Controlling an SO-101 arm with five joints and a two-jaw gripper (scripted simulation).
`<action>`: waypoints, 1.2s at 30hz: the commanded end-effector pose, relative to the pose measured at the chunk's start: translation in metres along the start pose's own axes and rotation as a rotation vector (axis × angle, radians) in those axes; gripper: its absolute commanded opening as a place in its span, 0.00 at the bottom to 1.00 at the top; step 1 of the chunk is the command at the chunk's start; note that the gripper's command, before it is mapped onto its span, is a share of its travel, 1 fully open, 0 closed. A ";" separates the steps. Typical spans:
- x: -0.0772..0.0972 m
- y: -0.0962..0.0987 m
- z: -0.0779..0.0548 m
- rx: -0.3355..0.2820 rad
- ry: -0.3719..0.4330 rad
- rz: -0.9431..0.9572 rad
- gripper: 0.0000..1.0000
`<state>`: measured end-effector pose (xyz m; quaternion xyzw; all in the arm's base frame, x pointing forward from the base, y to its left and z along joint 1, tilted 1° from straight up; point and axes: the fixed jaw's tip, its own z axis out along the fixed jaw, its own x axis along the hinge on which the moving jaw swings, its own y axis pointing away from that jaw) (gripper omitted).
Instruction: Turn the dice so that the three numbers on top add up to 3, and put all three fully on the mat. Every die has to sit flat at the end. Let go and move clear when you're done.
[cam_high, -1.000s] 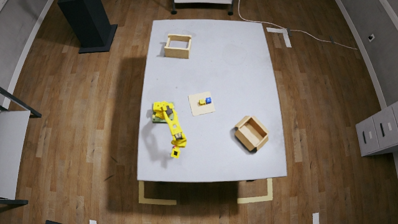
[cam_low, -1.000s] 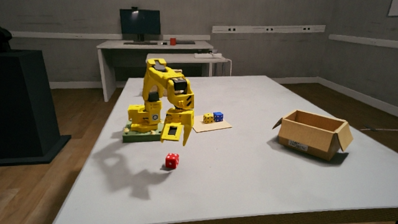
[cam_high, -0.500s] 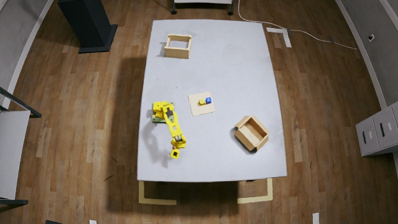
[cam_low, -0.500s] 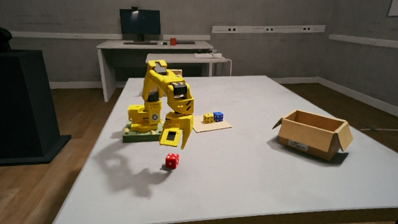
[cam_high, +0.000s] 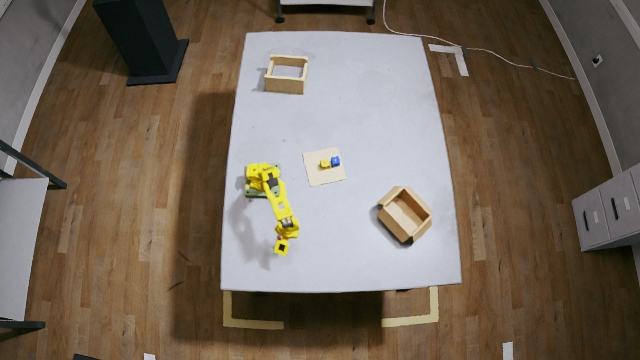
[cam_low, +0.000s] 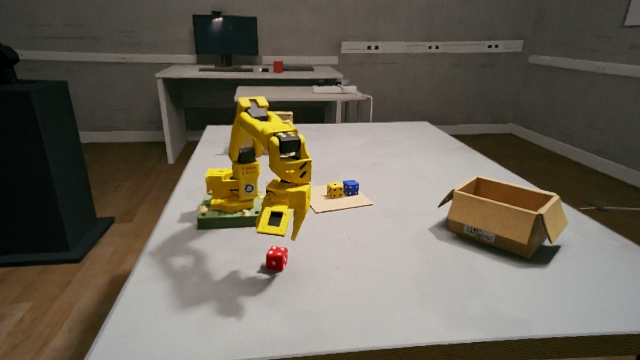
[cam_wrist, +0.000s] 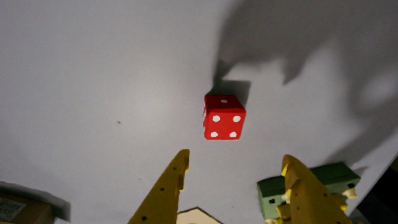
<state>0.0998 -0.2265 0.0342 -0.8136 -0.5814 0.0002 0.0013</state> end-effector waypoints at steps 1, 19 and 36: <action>-0.001 -0.001 0.004 0.007 0.009 0.016 0.35; -0.001 0.000 0.029 0.007 0.009 0.016 0.35; 0.000 -0.001 0.046 0.007 0.009 0.016 0.35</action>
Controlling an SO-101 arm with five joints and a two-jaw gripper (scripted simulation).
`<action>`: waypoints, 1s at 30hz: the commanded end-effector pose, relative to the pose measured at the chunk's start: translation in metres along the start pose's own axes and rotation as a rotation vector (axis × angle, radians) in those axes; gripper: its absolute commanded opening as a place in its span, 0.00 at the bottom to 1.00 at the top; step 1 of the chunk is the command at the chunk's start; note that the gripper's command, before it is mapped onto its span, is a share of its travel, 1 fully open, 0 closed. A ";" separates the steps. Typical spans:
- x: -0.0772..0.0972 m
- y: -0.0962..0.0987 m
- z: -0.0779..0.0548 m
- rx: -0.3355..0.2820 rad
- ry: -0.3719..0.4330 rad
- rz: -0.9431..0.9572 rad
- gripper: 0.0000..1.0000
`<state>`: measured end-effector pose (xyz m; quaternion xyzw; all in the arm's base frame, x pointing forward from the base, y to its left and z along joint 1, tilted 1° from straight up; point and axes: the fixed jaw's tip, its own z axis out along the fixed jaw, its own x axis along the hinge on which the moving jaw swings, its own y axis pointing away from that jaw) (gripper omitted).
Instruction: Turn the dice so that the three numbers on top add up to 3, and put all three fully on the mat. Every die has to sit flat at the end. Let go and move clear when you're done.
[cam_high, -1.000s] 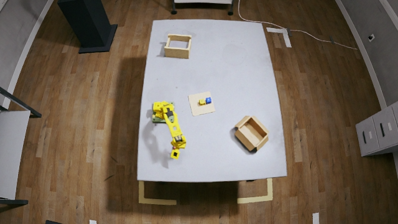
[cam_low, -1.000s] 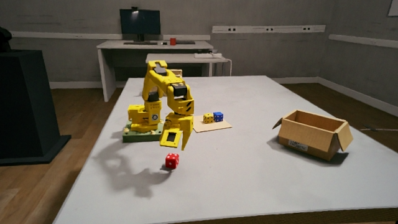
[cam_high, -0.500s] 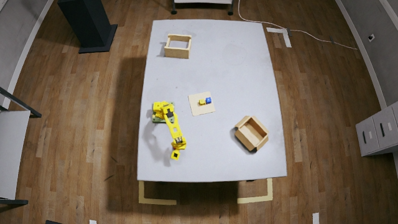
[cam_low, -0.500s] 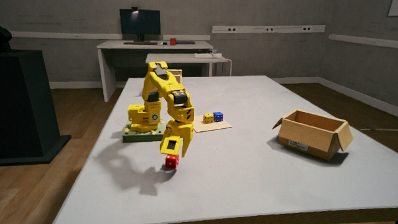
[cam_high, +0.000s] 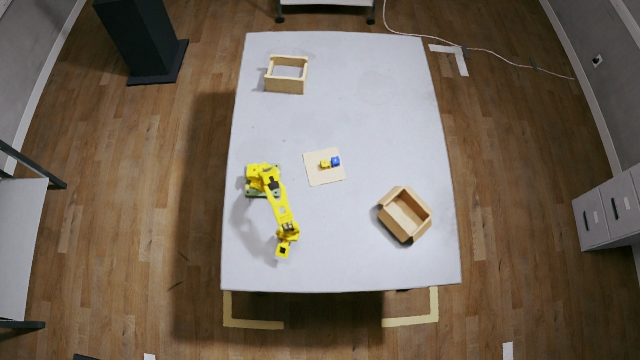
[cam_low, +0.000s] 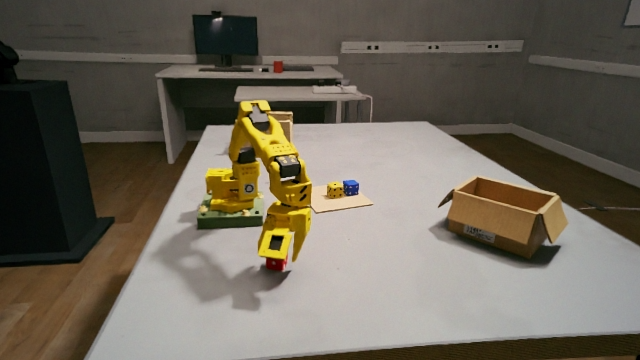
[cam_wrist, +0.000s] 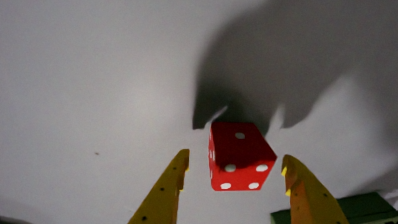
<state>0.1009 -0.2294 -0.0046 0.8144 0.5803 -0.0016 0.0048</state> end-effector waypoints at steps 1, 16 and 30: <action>0.003 -0.003 0.007 0.015 0.018 0.013 0.35; 0.003 -0.004 0.008 0.015 0.018 0.013 0.34; 0.003 -0.008 0.007 0.015 0.018 0.013 0.27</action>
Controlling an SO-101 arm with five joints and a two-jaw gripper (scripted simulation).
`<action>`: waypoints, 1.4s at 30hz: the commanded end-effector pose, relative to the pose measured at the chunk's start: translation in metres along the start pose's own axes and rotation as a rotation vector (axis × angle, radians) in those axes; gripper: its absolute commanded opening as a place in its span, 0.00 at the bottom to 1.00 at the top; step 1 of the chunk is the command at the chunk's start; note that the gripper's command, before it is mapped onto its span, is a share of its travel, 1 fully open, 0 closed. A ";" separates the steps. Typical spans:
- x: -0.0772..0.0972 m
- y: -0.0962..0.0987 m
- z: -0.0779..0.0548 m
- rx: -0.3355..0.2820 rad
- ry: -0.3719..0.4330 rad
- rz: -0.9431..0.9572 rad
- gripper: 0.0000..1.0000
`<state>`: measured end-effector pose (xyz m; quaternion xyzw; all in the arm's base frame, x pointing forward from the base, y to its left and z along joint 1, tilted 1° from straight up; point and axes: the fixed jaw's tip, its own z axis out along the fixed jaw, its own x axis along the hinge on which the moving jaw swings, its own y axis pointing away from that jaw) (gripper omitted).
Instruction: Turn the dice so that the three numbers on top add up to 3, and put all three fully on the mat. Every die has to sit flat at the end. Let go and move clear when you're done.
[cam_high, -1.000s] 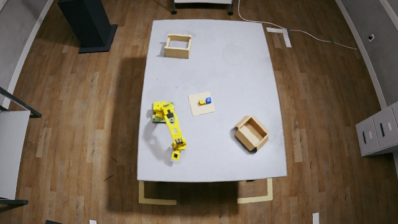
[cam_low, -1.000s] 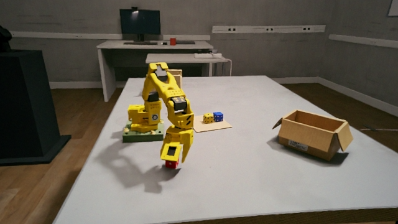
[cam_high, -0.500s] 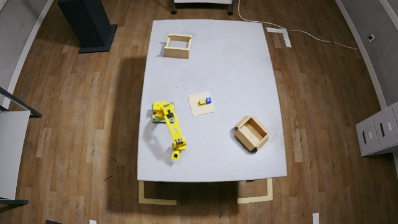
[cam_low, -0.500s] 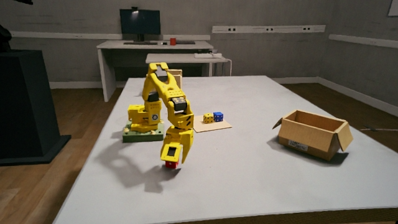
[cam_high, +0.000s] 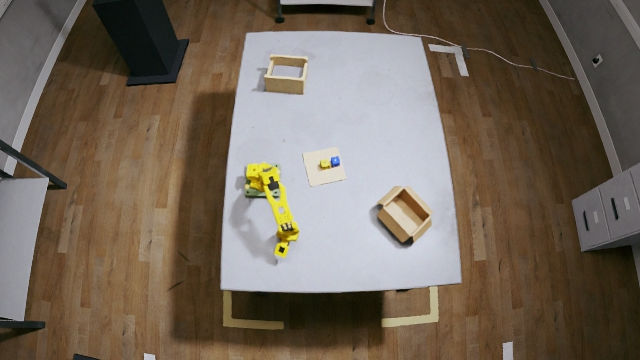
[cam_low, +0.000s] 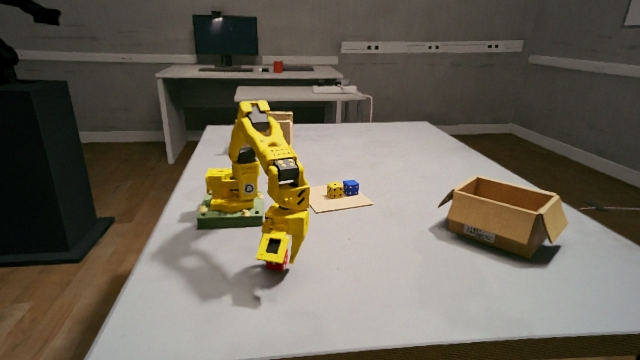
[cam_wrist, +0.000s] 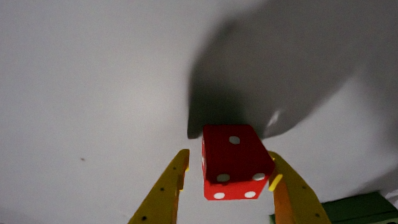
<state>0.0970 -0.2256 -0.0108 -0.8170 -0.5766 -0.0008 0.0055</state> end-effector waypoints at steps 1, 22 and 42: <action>0.000 -0.003 0.001 0.001 0.003 0.004 0.26; 0.000 -0.009 0.001 0.001 0.003 0.004 0.16; 0.000 -0.009 0.001 0.001 0.003 0.004 0.00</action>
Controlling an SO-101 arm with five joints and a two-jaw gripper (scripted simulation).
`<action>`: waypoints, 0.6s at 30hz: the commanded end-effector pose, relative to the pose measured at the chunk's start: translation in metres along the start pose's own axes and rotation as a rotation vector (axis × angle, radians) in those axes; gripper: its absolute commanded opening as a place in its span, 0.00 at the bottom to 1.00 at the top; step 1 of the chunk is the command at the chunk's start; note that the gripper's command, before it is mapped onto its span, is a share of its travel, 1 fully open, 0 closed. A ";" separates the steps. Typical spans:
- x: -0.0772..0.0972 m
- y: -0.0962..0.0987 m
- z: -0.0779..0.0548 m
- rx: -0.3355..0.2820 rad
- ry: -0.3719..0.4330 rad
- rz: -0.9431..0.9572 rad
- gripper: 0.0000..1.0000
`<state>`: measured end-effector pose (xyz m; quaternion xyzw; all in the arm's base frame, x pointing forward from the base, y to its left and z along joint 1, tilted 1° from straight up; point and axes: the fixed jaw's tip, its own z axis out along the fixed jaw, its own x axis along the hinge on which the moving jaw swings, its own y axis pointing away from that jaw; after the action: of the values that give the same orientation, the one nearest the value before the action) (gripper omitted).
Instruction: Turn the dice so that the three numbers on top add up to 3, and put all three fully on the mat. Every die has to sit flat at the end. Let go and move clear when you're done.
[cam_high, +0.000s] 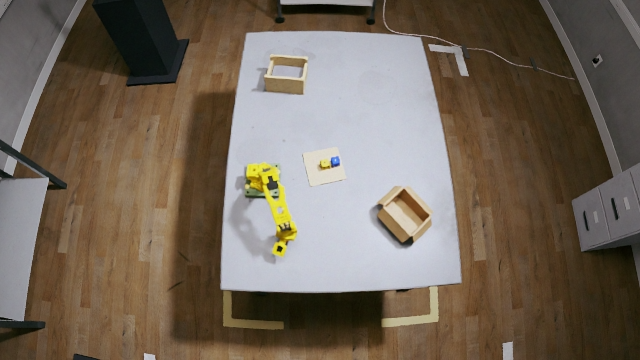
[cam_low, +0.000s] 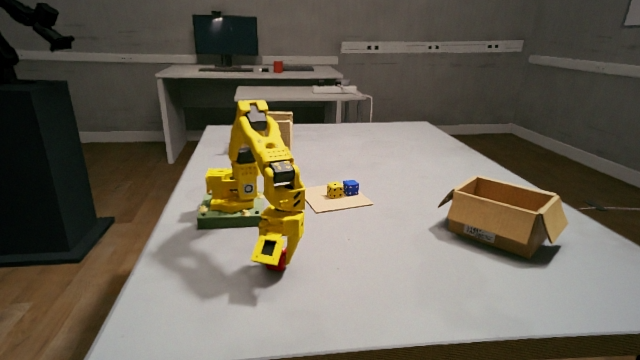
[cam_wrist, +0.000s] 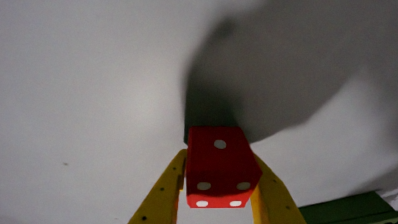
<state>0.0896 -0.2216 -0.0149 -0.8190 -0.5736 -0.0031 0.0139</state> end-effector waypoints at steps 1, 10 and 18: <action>-0.001 -0.001 -0.003 -0.010 -0.010 -0.003 0.00; -0.001 -0.001 -0.007 -0.010 -0.010 -0.003 0.00; -0.003 -0.001 -0.028 -0.010 -0.010 -0.003 0.00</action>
<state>0.0882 -0.2196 -0.0024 -0.8189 -0.5735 -0.0050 0.0212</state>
